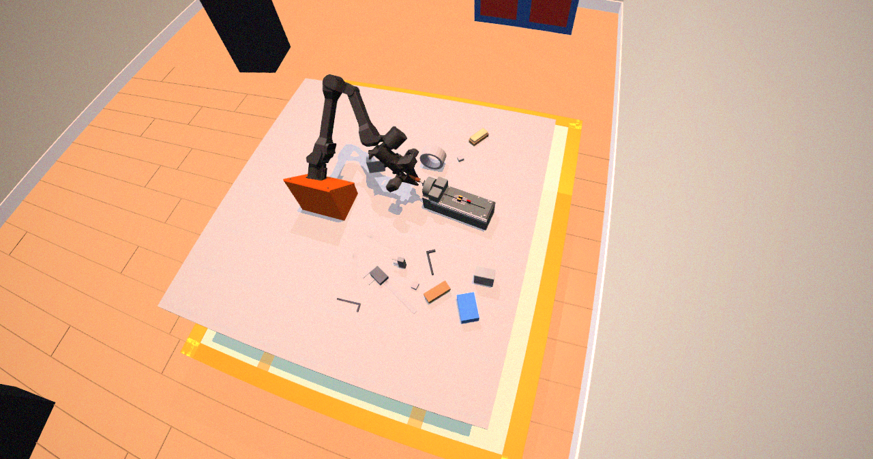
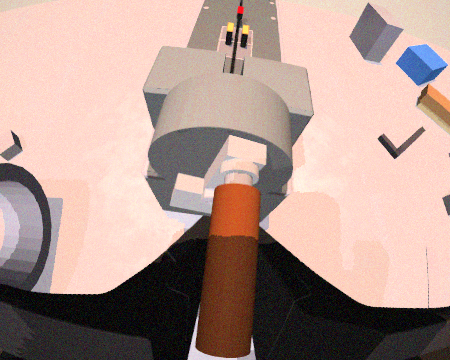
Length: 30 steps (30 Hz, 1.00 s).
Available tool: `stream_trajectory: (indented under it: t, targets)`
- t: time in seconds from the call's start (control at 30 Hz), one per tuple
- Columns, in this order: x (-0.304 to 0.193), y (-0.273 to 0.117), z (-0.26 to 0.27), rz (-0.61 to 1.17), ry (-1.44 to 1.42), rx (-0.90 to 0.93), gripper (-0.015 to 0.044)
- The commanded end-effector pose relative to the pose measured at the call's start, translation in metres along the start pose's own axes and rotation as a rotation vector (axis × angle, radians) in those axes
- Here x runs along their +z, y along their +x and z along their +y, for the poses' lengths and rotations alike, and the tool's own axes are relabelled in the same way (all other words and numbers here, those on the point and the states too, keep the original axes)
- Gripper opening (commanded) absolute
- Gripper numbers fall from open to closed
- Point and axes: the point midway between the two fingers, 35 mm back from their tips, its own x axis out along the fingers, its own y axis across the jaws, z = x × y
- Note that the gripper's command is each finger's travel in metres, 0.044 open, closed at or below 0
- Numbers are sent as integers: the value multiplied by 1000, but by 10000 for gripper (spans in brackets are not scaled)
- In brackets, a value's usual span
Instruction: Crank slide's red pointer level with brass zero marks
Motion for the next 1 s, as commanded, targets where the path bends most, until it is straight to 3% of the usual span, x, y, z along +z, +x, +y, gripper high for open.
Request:
stream_trajectory:
  t: [0.0, 0.97]
  targets:
    - [-2, 1, -9, 1, 11, -25, 0]
    - [-5, 5, -15, 1, 11, -25, 0]
